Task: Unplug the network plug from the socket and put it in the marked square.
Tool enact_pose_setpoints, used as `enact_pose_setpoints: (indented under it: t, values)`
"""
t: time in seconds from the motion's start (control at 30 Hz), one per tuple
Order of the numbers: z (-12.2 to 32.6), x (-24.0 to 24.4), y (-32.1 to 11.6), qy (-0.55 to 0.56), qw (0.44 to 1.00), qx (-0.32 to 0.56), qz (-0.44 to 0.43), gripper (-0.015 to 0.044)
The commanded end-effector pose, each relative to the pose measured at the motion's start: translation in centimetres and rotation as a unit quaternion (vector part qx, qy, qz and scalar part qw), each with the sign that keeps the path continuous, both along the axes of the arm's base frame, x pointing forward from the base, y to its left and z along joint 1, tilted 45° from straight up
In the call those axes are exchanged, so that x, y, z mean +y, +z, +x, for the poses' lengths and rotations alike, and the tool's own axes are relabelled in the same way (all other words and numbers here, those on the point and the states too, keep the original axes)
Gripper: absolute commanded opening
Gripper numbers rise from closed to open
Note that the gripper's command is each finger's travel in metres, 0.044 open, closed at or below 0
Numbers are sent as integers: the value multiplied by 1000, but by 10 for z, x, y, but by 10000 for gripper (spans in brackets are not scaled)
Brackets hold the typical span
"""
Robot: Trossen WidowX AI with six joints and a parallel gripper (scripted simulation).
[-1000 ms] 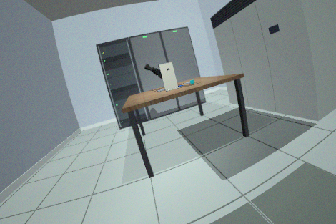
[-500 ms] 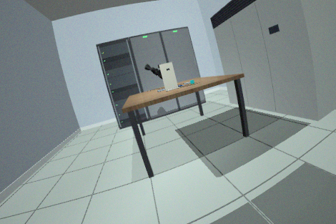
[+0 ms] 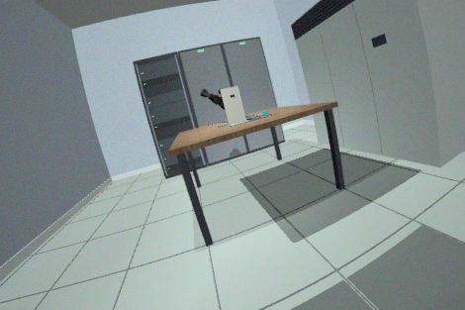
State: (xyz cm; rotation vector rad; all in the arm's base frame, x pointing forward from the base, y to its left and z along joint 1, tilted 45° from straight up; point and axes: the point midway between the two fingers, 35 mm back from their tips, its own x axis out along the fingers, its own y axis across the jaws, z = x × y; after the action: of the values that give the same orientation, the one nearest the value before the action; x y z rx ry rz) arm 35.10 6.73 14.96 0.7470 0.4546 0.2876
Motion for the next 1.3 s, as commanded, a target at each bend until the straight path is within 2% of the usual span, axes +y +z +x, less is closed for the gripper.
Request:
enact_pose_setpoints:
  t: [0.0, 1.27]
  values:
    - [-3, 0, -1, 2, 1000, 1, -2, 0]
    - [-18, -7, 4, 2, 1000, 1, -3, 0]
